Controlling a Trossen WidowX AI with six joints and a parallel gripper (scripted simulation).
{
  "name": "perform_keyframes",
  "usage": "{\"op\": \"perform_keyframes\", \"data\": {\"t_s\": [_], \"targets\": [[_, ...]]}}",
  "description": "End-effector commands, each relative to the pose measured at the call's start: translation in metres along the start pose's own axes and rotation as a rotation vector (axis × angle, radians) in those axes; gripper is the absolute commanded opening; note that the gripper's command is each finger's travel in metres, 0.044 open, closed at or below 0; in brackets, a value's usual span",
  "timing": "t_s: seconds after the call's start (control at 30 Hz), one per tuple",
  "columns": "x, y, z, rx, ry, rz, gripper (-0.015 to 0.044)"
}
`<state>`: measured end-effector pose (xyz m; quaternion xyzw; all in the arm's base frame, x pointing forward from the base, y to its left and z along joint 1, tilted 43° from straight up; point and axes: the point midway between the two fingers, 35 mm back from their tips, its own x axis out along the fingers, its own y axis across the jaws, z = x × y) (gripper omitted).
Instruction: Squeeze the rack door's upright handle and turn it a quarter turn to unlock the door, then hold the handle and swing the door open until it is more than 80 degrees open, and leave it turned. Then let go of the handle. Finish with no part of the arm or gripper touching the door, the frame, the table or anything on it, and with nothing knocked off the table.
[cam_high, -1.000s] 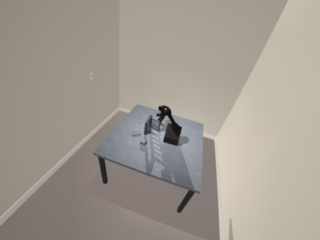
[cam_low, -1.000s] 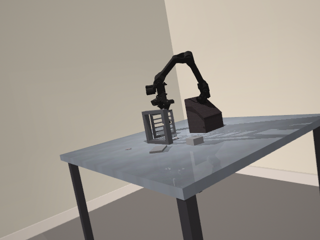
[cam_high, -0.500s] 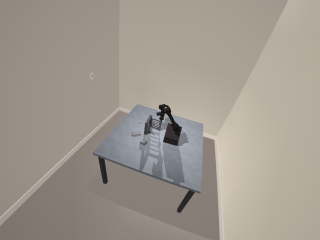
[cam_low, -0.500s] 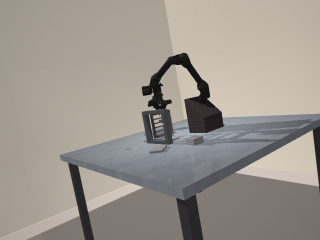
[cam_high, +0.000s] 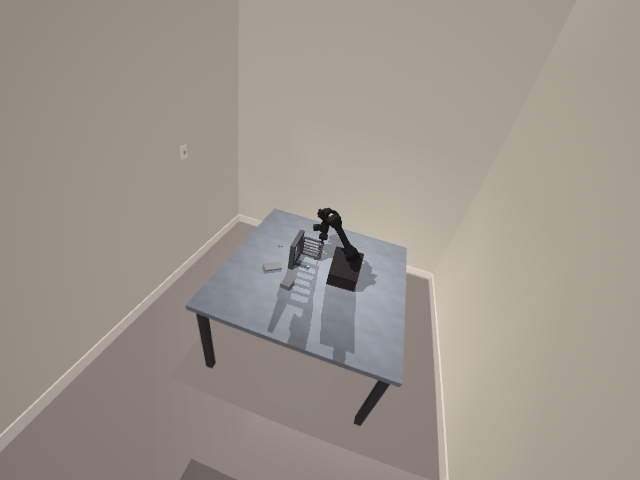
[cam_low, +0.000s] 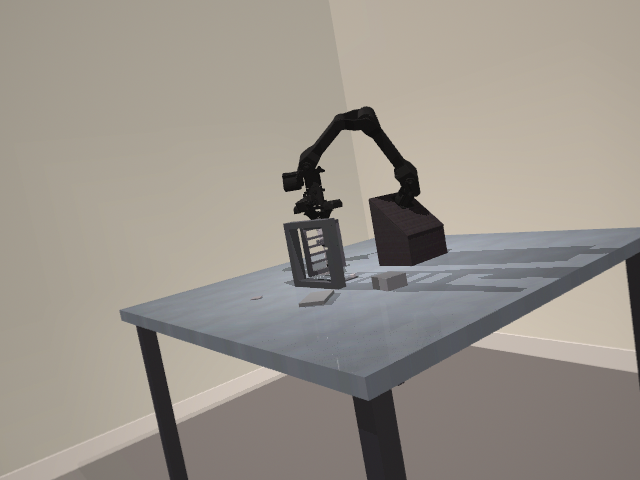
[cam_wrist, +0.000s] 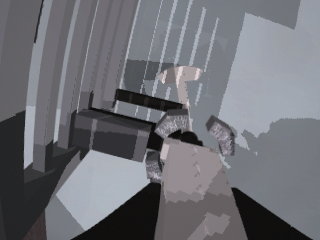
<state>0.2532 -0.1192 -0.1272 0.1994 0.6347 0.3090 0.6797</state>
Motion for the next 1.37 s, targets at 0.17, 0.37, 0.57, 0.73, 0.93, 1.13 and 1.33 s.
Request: {"op": "perform_keyframes", "data": {"t_s": [0.17, 0.37, 0.57, 0.73, 0.93, 1.13, 1.33], "targets": [[0.000, 0.000, 0.000, -0.012, 0.001, -0.001, 0.0171], [0.000, 0.000, 0.000, -0.012, 0.001, -0.001, 0.0285], [-0.011, -0.001, 0.001, -0.011, 0.002, -0.002, 0.0285], [-0.021, -0.002, 0.001, -0.011, 0.002, -0.003, 0.0285], [-0.034, -0.002, 0.002, -0.010, 0.002, -0.003, 0.0285], [-0.046, -0.002, 0.001, -0.010, 0.002, -0.004, 0.0285], [-0.059, -0.002, 0.001, -0.009, 0.003, -0.004, 0.0285]]}}
